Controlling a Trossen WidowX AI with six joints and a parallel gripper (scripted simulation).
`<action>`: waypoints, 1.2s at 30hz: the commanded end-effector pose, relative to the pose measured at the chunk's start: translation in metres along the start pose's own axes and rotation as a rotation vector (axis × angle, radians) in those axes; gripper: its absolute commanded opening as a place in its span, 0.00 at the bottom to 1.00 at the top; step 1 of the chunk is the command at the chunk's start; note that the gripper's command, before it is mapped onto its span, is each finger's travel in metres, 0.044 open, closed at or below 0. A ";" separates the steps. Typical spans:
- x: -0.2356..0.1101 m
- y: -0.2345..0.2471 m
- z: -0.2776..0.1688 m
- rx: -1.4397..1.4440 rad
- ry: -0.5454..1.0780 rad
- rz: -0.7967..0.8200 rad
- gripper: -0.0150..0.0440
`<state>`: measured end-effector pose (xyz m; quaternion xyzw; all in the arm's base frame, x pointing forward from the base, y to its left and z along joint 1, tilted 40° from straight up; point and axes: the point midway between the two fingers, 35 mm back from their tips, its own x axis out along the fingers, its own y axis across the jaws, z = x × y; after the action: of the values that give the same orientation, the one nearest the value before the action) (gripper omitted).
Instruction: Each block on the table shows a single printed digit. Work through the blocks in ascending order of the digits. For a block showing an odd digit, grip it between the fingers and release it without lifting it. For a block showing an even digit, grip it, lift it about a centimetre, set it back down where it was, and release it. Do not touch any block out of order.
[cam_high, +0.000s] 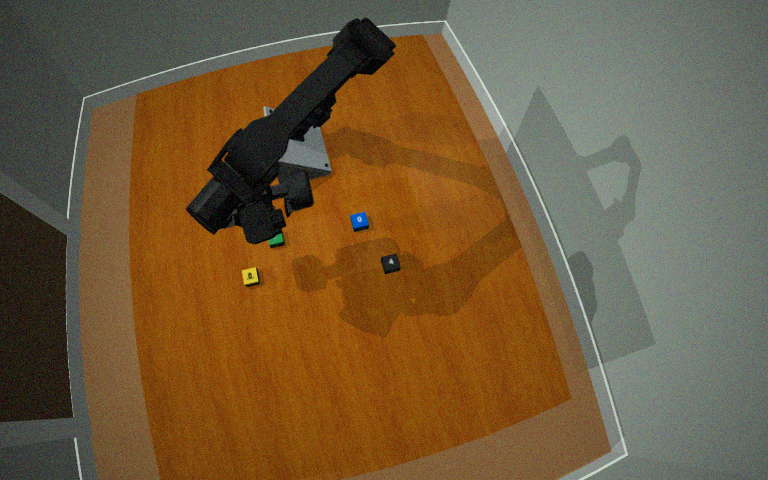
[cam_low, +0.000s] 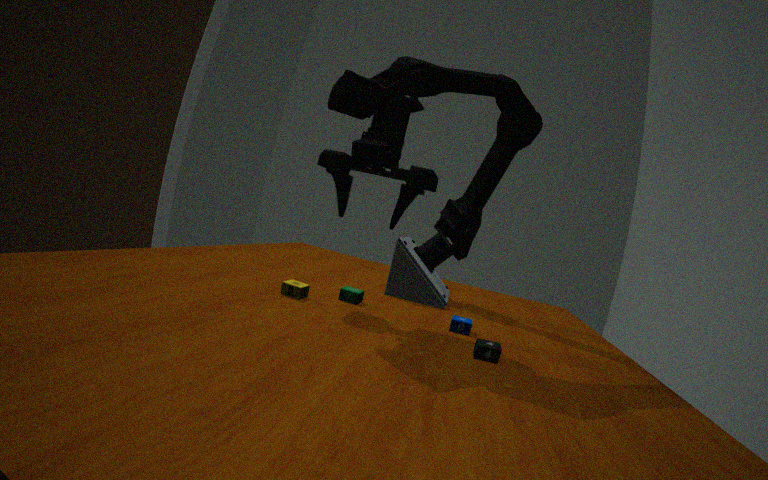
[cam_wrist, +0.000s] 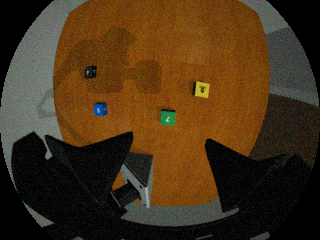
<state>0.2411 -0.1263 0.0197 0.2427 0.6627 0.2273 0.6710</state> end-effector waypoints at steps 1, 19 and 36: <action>0.004 0.008 -0.008 0.001 0.000 0.007 0.93; 0.004 0.008 -0.008 0.001 0.000 0.007 0.93; 0.002 0.183 0.002 0.001 0.000 0.017 0.93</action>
<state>0.2516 0.0072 0.1282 0.2368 0.6563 0.2347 0.6768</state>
